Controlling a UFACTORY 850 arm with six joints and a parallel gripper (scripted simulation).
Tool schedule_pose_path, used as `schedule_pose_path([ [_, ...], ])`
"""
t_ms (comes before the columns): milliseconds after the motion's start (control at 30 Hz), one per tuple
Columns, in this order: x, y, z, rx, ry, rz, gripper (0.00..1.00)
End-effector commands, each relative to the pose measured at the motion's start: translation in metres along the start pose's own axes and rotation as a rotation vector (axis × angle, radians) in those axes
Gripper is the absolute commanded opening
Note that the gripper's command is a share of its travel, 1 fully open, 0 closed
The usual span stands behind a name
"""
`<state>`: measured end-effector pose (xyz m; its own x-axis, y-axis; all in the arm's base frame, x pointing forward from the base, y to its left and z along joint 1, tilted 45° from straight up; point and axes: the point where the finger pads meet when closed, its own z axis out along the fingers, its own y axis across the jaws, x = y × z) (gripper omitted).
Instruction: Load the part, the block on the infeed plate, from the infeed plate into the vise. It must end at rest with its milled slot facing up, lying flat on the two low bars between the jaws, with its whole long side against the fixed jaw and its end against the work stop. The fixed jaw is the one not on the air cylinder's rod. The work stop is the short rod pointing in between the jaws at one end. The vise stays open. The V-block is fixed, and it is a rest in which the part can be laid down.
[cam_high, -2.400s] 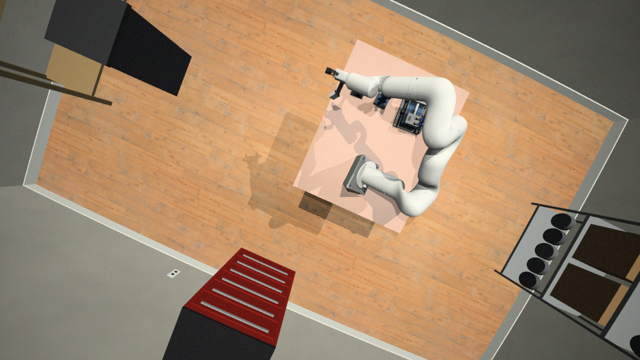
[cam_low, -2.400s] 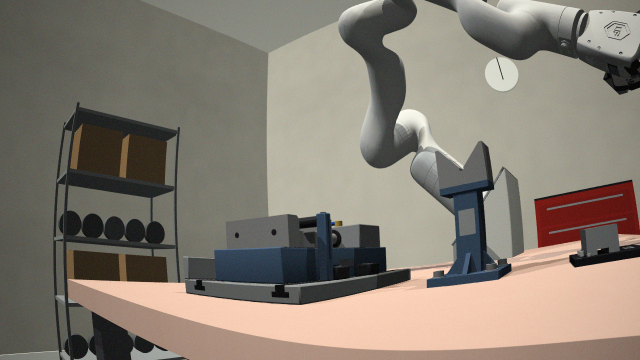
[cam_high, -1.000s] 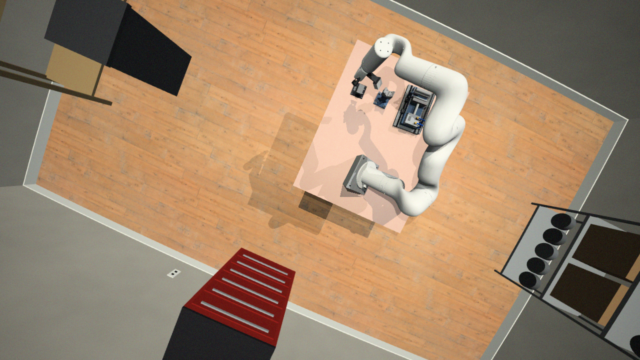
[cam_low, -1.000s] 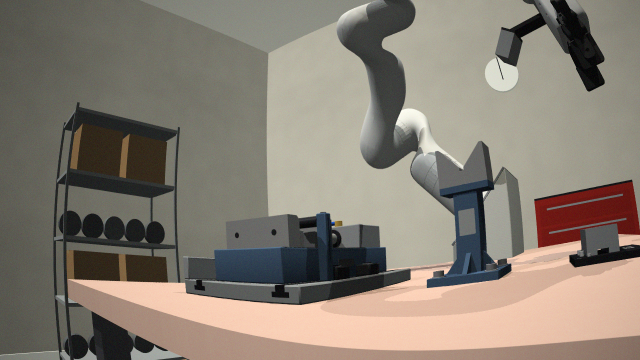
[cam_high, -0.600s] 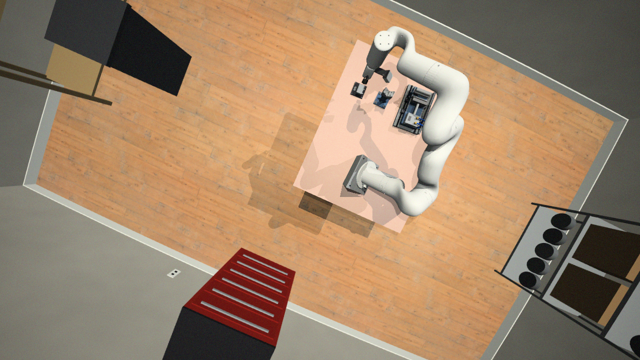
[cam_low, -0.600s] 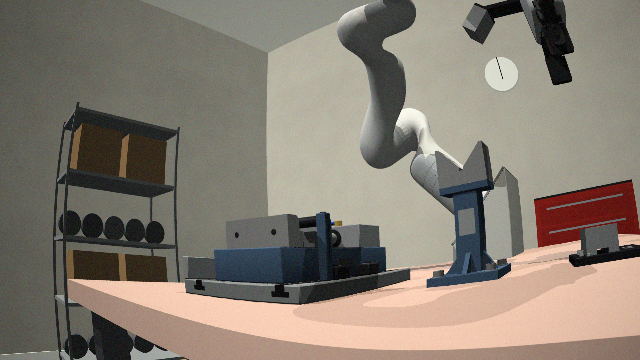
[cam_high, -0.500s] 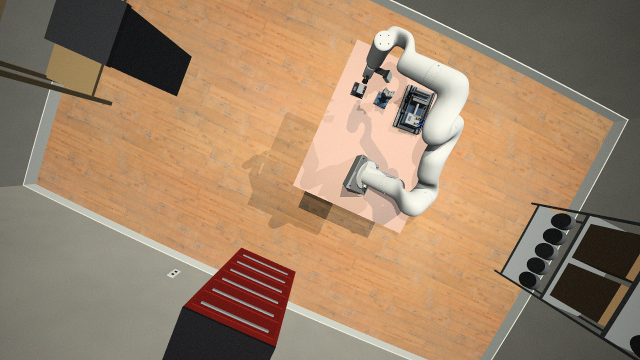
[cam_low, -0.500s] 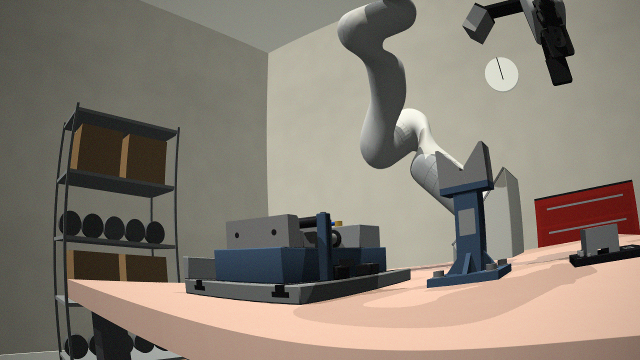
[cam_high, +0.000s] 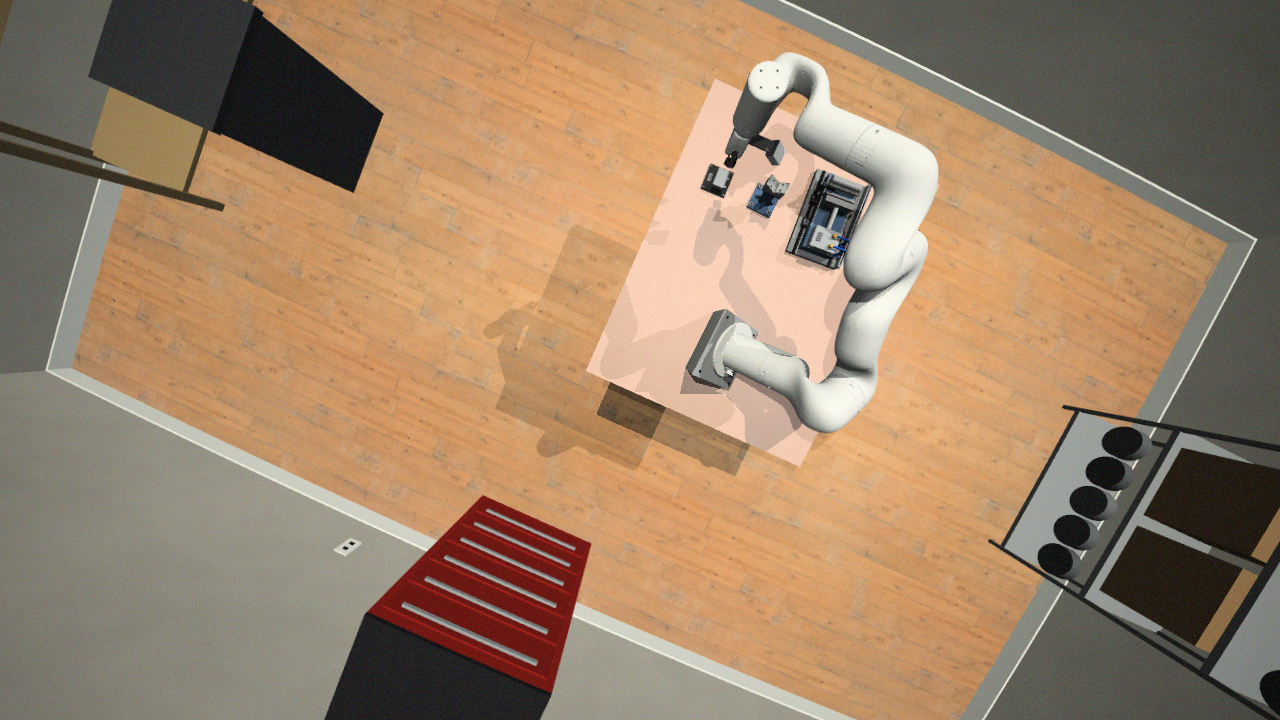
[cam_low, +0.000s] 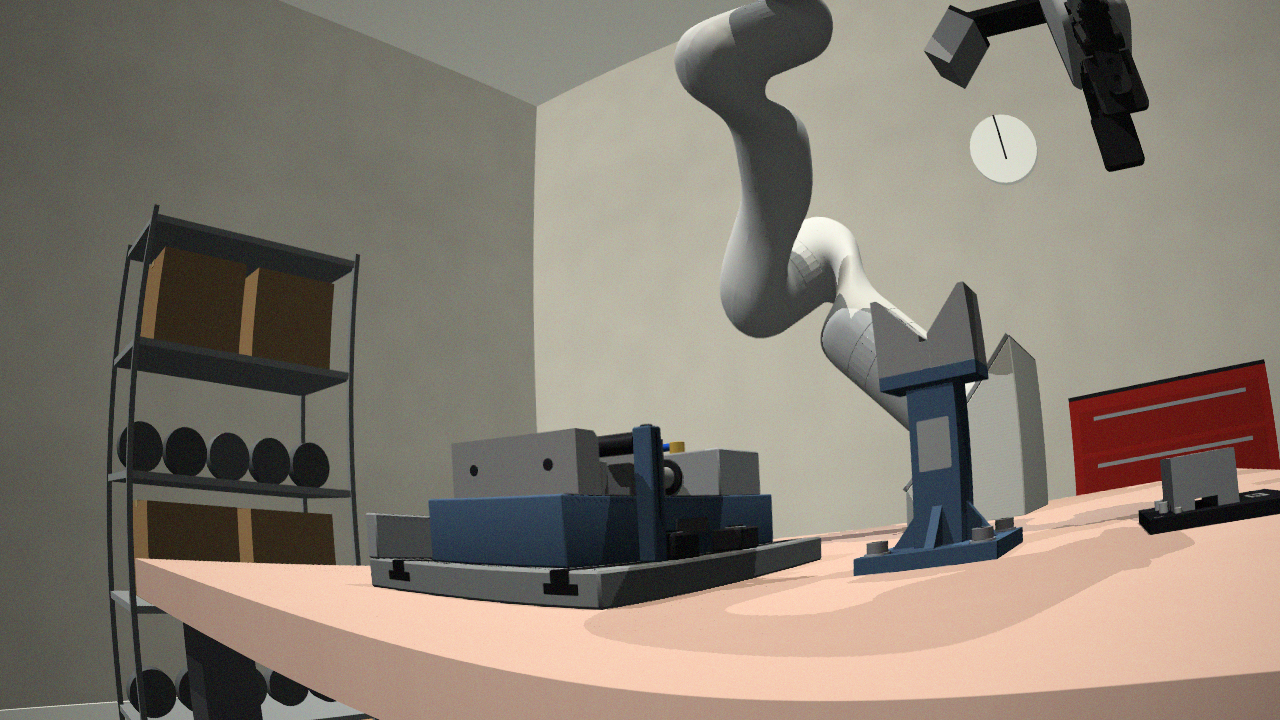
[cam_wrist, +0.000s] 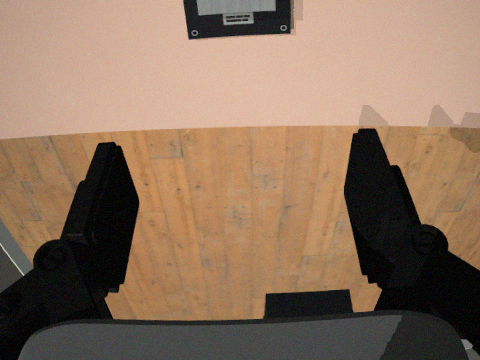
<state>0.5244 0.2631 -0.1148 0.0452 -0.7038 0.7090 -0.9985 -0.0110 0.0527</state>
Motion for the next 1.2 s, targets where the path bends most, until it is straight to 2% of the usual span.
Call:
schedule_pose_path([
  [0,-0.0002,-0.0007,-0.0013,0.002,-0.001,0.001,0.89],
  [1167,-0.0002,-0.0007,0.002,0.002,-0.002,0.0,0.89],
])
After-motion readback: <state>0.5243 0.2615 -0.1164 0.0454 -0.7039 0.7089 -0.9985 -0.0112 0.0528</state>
